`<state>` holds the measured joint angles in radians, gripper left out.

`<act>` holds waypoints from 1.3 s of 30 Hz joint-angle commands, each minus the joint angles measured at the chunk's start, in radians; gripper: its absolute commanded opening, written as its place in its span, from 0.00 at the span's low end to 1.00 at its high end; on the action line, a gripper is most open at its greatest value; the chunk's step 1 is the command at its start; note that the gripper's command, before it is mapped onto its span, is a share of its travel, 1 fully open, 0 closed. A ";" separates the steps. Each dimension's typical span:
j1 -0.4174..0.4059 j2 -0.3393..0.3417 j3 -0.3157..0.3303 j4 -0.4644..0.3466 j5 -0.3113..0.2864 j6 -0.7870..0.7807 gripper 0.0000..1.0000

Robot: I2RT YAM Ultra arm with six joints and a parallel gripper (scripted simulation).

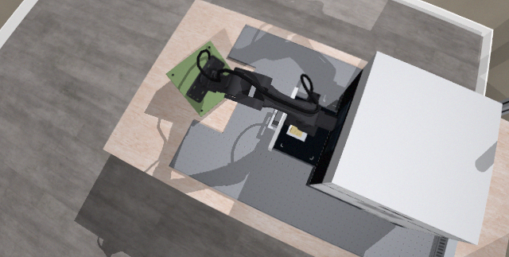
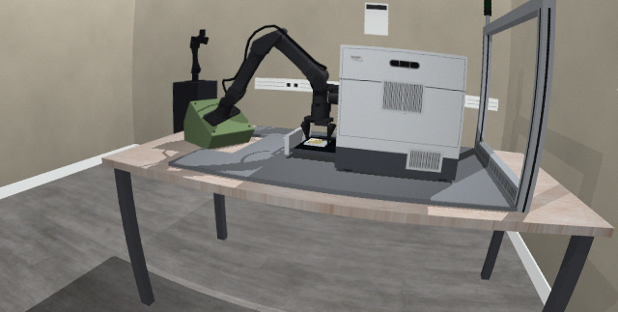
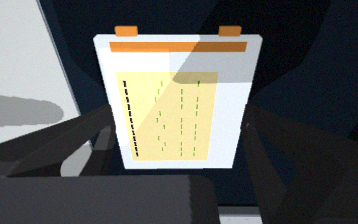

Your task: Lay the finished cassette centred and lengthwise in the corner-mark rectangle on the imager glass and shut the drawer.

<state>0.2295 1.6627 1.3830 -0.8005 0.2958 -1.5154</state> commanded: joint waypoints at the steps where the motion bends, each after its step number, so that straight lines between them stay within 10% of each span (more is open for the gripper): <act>1: -0.004 0.006 -0.003 0.012 -0.017 -0.007 0.00; 39: -0.003 0.003 -0.001 0.019 -0.011 -0.005 0.00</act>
<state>0.2249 1.6726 1.3758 -0.7815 0.2939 -1.5177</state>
